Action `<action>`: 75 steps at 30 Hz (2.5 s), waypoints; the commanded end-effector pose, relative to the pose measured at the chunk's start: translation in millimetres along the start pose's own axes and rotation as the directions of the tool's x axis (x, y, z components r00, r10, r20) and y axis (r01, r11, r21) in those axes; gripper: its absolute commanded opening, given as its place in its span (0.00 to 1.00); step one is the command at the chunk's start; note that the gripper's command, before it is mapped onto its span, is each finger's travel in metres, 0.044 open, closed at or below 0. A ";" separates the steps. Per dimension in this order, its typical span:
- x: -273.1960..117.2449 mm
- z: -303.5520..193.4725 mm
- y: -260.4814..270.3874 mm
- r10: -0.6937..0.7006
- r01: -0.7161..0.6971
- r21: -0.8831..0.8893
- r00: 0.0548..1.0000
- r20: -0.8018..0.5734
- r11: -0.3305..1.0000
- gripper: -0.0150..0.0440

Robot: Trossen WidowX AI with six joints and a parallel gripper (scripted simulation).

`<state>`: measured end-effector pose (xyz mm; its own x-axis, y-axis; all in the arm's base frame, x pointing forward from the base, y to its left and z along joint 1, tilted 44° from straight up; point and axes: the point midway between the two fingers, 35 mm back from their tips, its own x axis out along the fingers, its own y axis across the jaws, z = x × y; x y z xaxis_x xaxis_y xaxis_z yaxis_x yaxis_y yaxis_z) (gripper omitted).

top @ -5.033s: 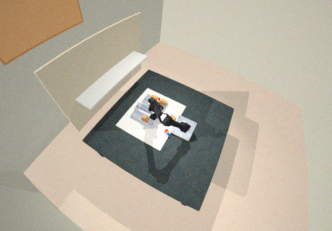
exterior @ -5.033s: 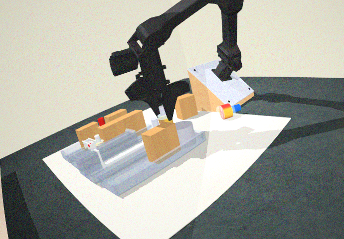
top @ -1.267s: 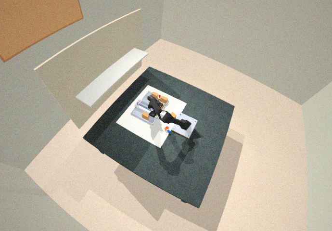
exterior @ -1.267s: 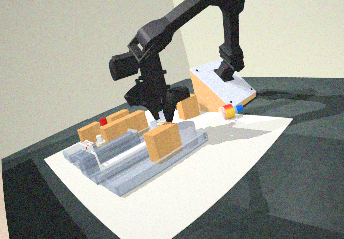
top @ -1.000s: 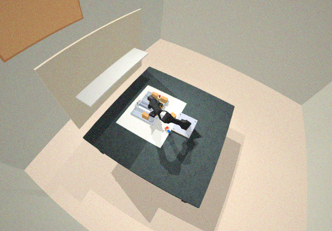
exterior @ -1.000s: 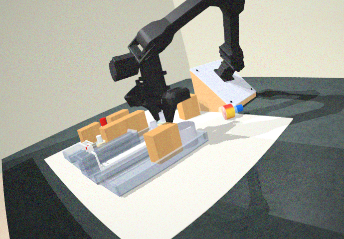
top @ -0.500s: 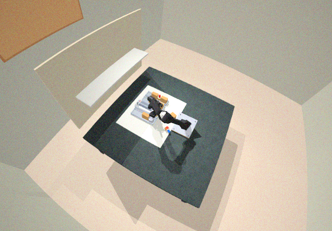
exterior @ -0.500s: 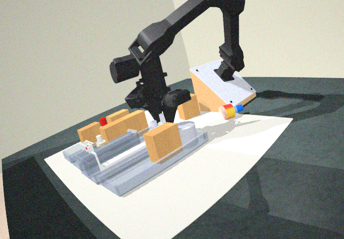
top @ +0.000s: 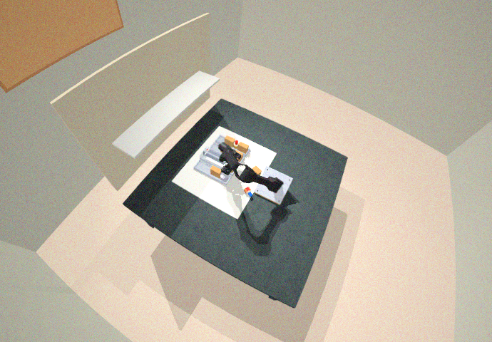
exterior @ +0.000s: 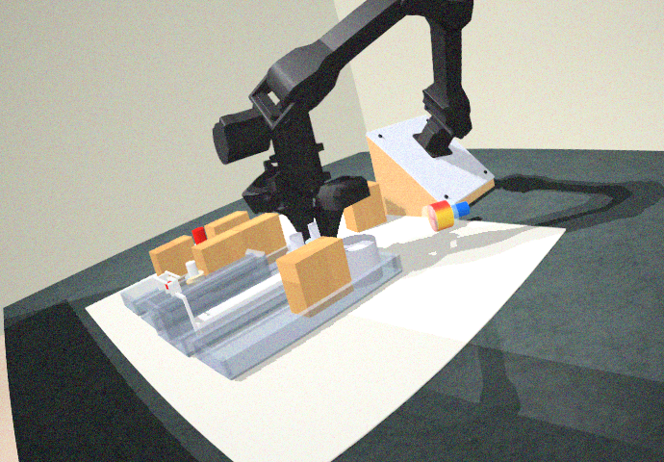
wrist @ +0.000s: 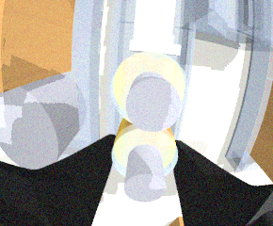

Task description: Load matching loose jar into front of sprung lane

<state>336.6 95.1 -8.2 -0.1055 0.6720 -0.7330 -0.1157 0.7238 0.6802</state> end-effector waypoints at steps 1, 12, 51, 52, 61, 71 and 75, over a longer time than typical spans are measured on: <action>1.8 2.2 2.3 0.007 -0.007 -0.008 1.000 0.007 1.000 0.25; 1.8 1.0 2.2 0.007 -0.007 -0.008 1.000 0.007 1.000 0.25; 1.9 -5.5 2.1 0.007 -0.007 -0.007 1.000 0.006 1.000 0.25; 1.9 -5.7 2.1 0.007 -0.007 -0.007 1.000 0.006 1.000 0.25; 1.7 -8.4 0.6 0.007 -0.007 -0.007 1.000 0.006 1.000 0.25; 1.7 -7.6 0.5 0.007 -0.007 -0.007 1.000 0.006 1.000 0.30; 1.7 -7.6 0.5 0.007 -0.007 -0.007 1.000 0.006 1.000 0.48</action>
<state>328.8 95.5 -9.1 -0.0996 0.6766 -0.7296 -0.1189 0.7199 0.6839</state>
